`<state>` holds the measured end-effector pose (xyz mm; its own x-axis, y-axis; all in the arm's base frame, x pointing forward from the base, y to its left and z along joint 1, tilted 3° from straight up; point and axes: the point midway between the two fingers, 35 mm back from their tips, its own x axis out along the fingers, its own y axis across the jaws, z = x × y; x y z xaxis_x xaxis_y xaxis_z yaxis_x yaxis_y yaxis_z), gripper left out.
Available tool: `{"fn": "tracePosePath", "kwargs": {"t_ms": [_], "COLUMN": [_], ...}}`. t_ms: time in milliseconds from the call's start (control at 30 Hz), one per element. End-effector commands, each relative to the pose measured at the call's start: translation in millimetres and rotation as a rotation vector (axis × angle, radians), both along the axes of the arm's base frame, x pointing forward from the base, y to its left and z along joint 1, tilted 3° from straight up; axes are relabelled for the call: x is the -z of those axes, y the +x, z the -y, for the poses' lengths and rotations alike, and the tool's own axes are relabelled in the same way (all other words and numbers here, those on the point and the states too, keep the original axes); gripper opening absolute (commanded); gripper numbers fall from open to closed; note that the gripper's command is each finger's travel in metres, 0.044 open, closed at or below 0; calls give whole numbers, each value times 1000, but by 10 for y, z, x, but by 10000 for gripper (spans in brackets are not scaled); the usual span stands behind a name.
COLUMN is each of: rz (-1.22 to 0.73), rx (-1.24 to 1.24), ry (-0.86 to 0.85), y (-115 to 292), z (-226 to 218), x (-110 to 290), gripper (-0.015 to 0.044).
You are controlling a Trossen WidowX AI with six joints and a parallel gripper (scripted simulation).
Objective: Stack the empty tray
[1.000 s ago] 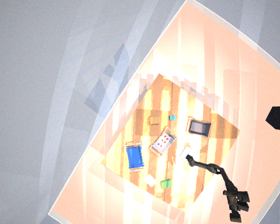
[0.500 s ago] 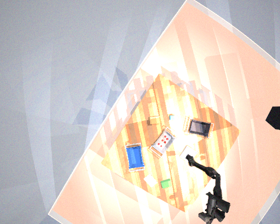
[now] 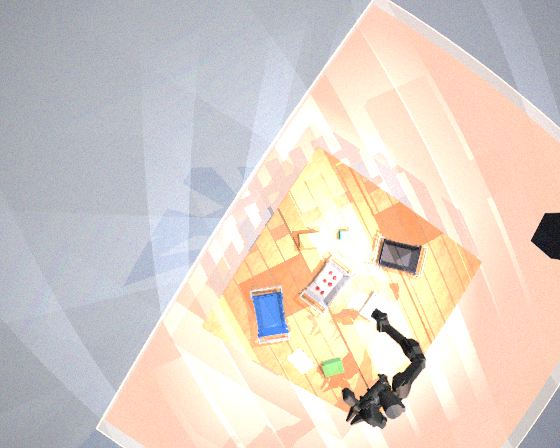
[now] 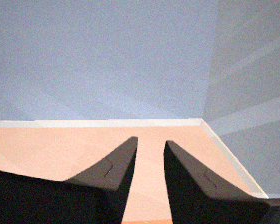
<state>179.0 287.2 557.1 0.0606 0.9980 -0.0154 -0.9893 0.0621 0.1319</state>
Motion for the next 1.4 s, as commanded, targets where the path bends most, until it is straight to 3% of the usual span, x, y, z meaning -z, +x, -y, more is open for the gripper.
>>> {"fn": "tracePosePath", "kwargs": {"t_ms": [0, 200, 467, 667, 900, 1000, 1367], "rz": [-170, -413, -713, -949, -1180, -1218, -1218], "rx": [122, 323, 587, 810, 1052, 1095, 1095], "ry": [-111, -285, -532, -762, -1073, -1140, -1140], "y": [512, 1200, 1859, 2120, 2127, 2097, 2109], "z": [-133, -138, 182, 576, 1178, 1304, 1289], "x": [474, 1270, 2412, 3331, 4264, 4419, 4607], "gripper": [82, 82, 82, 82, 82, 82, 82]}}
